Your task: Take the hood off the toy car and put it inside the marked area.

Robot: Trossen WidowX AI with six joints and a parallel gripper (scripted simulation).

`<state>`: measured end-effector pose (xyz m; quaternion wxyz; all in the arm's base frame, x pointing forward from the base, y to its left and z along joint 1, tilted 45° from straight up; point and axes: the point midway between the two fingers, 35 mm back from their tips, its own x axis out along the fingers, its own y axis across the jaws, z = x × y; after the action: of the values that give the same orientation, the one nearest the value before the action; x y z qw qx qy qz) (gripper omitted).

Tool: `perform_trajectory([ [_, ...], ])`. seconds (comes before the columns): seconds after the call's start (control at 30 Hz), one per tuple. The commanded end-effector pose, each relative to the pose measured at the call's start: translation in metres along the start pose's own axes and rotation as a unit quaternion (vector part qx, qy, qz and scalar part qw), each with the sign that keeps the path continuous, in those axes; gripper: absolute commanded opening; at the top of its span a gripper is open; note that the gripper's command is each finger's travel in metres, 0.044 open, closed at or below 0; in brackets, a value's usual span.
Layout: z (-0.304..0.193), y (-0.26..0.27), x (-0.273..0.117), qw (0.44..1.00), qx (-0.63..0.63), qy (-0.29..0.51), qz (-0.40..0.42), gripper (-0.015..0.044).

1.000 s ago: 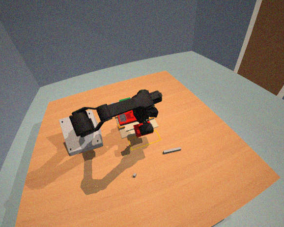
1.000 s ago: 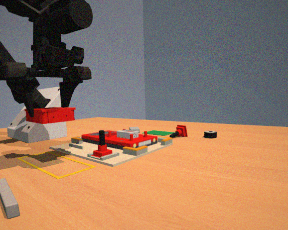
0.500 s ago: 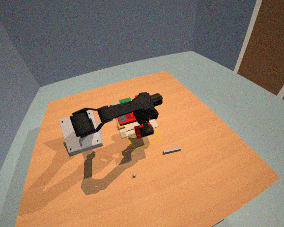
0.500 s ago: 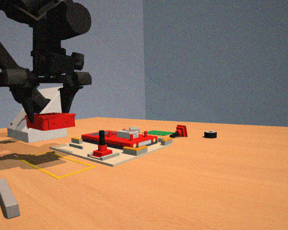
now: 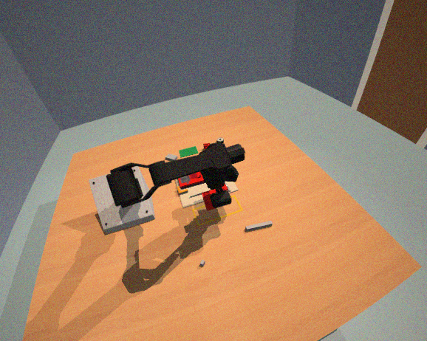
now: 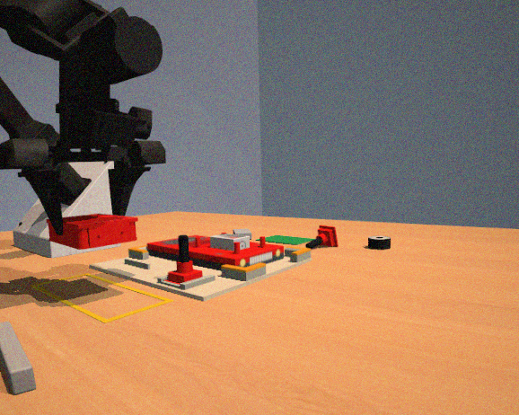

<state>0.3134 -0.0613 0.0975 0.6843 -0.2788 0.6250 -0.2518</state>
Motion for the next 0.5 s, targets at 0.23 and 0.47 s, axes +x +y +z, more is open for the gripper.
perform_trajectory([
  [0.23,-0.001,0.000,0.010,1.000,-0.003,0.000,-0.002,0.0000],
  [0.47,-0.001,0.000,0.016,1.000,-0.003,0.000,-0.003,0.0000],
])
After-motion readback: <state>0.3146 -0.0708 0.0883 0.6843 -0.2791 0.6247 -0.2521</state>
